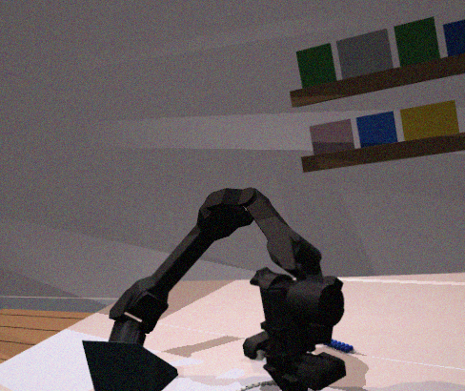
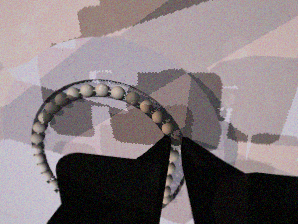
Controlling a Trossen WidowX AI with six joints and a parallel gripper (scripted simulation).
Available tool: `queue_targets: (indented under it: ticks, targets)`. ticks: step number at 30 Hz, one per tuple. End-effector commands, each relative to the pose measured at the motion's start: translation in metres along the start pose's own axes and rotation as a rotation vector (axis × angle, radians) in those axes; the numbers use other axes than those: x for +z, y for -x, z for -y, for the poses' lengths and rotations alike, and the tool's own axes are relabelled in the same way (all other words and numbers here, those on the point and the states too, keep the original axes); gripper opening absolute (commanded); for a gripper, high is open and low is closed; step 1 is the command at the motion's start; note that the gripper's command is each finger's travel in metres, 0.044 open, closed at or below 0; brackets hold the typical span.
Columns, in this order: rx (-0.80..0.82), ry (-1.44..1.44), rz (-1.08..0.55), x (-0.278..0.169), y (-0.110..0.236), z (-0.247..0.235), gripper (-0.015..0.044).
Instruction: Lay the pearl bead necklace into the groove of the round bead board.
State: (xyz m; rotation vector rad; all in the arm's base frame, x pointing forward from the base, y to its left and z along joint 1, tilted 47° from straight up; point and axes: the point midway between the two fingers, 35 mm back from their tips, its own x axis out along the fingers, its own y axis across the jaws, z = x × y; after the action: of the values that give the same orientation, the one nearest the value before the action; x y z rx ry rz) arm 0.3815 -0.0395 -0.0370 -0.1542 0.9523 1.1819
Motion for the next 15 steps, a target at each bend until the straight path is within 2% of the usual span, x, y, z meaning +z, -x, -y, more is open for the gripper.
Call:
queue_targets:
  ticks: [1, 15]
  targets:
    - [-0.001, -0.001, 0.000, -0.0002, 0.0008, 0.0002, 0.0053]
    - [0.000, -0.007, 0.006, 0.0000, 0.0056, 0.0001, 0.0420]
